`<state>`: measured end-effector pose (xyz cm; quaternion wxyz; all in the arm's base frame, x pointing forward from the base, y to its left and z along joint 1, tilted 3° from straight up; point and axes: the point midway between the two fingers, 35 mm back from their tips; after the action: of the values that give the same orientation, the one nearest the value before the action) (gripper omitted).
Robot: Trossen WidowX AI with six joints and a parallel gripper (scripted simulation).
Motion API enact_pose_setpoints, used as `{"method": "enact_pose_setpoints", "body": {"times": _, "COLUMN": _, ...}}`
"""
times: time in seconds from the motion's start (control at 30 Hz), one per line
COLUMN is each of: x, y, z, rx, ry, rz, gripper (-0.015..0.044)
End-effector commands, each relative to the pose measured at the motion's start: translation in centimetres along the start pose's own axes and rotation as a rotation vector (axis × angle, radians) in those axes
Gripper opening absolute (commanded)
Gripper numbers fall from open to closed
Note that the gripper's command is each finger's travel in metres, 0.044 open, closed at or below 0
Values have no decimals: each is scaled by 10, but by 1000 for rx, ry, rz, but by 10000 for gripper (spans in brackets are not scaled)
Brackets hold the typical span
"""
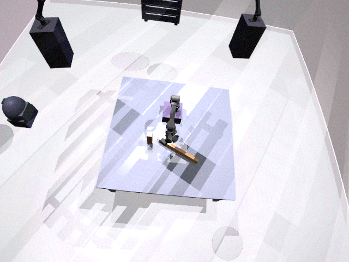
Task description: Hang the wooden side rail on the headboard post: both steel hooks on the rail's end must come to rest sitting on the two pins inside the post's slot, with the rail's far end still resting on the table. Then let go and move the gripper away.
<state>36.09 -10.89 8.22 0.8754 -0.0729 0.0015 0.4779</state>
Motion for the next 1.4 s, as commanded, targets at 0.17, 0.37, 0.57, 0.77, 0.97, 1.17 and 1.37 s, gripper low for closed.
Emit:
{"method": "enact_pose_setpoints", "body": {"times": 0.17, "x": 5, "y": 1, "z": 3, "rx": 64, "ry": -42, "rz": 111, "gripper": 440}}
{"method": "enact_pose_setpoints", "body": {"times": 0.37, "x": 6, "y": 3, "z": -30, "rx": 64, "ry": -41, "rz": 111, "gripper": 440}}
{"method": "enact_pose_setpoints", "body": {"times": 0.57, "x": 6, "y": 4, "z": -32, "rx": 64, "ry": -41, "rz": 111, "gripper": 440}}
{"method": "enact_pose_setpoints", "body": {"times": 0.77, "x": 7, "y": 5, "z": -47, "rx": 64, "ry": -41, "rz": 111, "gripper": 440}}
{"method": "enact_pose_setpoints", "body": {"times": 0.97, "x": 7, "y": 5, "z": -50, "rx": 64, "ry": -41, "rz": 111, "gripper": 440}}
{"method": "enact_pose_setpoints", "body": {"times": 1.17, "x": 8, "y": 5, "z": -60, "rx": 64, "ry": -41, "rz": 111, "gripper": 440}}
{"method": "enact_pose_setpoints", "body": {"times": 1.37, "x": 8, "y": 5, "z": -69, "rx": 64, "ry": -41, "rz": 111, "gripper": 440}}
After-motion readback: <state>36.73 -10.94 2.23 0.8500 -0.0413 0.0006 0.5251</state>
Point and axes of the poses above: the point midway between the two fingers, 35 mm back from their tips, its own z axis back along the fingers, its own y axis across the jaws, x = y × z, and after that the axes turned 10 degrees about z, right-handed
